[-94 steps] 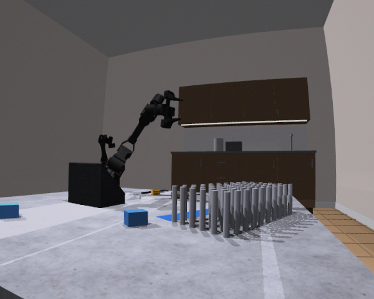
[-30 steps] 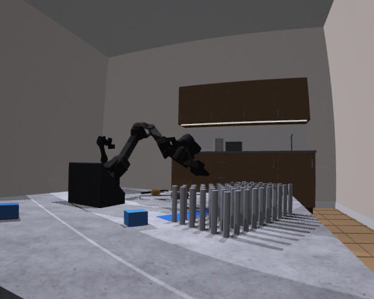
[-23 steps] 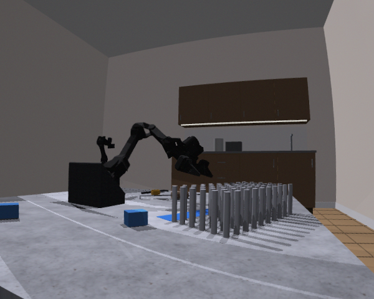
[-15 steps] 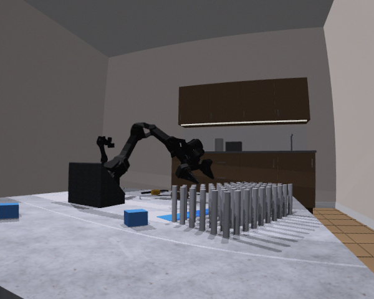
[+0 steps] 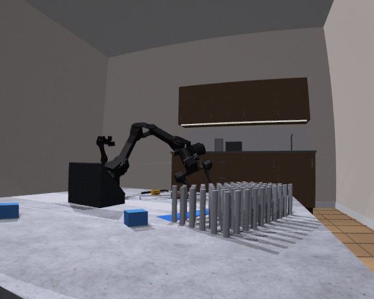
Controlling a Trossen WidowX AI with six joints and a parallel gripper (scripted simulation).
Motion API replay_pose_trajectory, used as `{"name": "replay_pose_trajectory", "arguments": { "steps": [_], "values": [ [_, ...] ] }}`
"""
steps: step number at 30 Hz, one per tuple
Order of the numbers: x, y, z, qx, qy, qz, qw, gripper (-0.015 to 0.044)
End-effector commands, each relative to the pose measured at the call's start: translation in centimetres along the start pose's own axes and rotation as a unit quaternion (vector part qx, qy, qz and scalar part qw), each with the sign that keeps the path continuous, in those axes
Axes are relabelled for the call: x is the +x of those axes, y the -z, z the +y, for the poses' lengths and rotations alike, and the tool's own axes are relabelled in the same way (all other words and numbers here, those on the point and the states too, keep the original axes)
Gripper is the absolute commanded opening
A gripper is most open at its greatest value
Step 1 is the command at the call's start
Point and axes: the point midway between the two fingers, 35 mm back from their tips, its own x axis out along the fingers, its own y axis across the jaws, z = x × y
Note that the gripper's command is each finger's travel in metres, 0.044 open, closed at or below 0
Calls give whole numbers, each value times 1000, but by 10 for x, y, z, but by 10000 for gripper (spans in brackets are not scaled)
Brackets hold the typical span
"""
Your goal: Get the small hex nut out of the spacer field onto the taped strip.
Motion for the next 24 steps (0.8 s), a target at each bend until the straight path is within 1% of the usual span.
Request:
{"name": "replay_pose_trajectory", "arguments": {
  "steps": [1,10,18,24],
  "values": [
    [-33,64,-19,222,91,31,970,440],
    [-67,101,-40,382,164,12,910,440],
    [-104,128,-61,511,220,-34,830,440],
    [-107,129,-62,520,224,-38,823,440]
  ]
}}
